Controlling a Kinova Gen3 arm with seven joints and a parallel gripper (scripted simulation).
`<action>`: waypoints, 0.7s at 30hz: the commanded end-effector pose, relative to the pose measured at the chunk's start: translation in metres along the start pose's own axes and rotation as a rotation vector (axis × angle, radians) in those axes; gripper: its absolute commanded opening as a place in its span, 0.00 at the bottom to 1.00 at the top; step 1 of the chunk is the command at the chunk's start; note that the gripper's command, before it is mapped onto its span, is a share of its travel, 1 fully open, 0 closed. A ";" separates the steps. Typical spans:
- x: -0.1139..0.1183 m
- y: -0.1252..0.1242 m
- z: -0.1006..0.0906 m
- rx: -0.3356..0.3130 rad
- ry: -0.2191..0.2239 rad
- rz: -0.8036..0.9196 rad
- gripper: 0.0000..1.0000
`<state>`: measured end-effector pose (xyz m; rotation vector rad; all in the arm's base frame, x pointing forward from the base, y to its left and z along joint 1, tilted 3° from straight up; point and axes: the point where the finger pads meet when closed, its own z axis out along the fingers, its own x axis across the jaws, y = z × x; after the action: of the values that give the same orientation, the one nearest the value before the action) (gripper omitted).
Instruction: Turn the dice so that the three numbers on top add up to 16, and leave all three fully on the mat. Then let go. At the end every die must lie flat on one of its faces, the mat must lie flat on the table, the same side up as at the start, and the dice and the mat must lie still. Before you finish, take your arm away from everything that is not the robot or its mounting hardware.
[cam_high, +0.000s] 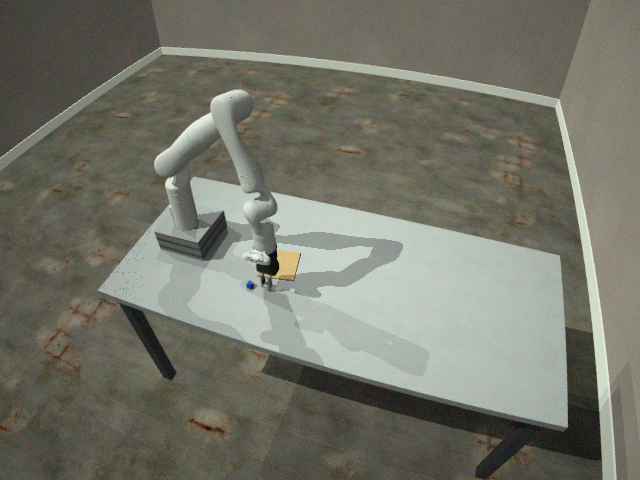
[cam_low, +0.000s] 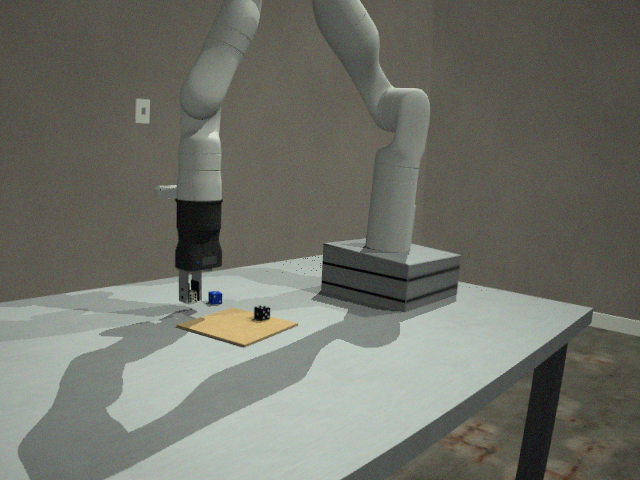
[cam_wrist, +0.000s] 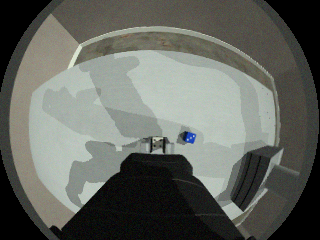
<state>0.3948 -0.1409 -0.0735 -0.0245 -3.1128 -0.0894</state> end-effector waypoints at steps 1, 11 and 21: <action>-0.005 0.000 -0.019 0.003 -0.014 -0.003 0.40; -0.004 0.000 -0.080 0.003 -0.014 -0.003 0.40; -0.004 0.000 -0.087 0.003 -0.014 -0.003 0.40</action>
<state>0.3994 -0.1457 0.0114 -0.0223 -3.1209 -0.0856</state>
